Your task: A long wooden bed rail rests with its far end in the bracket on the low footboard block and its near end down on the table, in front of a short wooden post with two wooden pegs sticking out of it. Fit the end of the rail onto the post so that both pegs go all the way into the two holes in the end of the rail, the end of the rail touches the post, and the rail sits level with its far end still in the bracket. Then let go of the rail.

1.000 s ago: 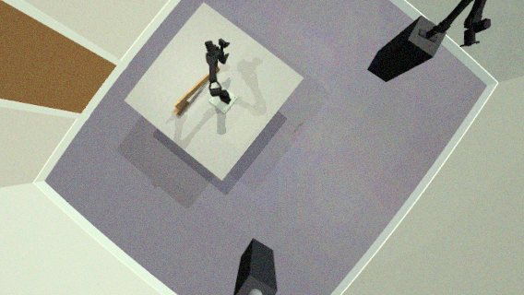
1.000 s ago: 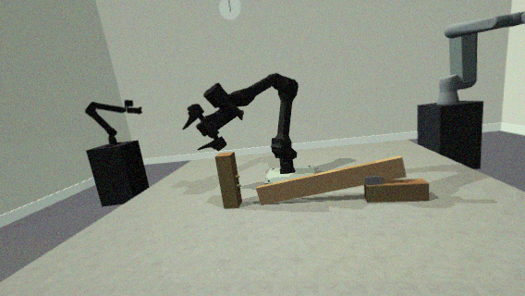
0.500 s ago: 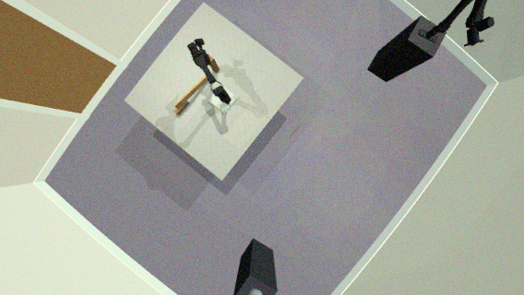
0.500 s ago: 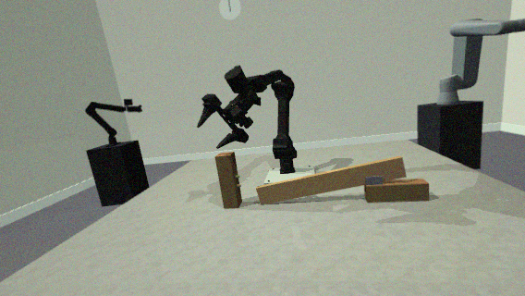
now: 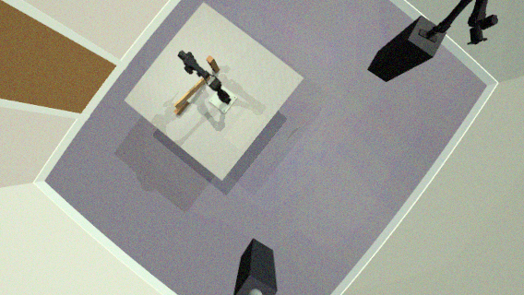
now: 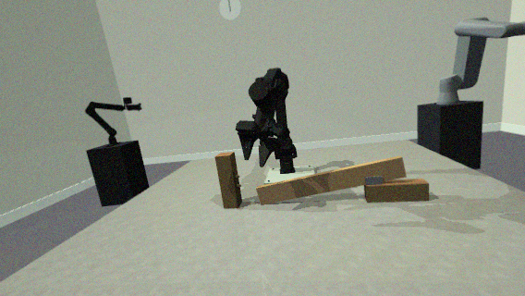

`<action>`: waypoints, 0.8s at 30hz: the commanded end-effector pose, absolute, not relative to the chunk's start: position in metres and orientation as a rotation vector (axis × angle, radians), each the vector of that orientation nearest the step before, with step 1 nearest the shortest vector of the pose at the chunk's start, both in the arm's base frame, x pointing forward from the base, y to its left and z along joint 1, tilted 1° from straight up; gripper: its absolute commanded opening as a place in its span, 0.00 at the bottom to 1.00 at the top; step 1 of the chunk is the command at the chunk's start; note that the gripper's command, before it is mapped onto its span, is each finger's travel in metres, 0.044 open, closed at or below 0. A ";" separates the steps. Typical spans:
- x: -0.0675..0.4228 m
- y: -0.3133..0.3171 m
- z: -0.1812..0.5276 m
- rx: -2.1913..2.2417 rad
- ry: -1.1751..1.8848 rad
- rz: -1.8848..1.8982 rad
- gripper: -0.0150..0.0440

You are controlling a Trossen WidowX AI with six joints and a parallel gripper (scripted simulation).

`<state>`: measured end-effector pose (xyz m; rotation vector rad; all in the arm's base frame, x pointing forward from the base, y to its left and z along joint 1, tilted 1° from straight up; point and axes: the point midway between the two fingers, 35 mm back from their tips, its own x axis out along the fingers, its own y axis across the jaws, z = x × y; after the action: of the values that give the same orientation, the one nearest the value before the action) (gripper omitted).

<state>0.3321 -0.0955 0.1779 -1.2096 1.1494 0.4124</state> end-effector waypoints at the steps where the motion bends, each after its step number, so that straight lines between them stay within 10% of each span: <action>1: 0.318 -0.037 0.141 -1.163 1.206 0.801 1.00; 24: 0.299 0.001 0.111 -1.093 1.257 1.085 1.00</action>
<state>0.3002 0.0002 0.1194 -1.0968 1.2514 1.0681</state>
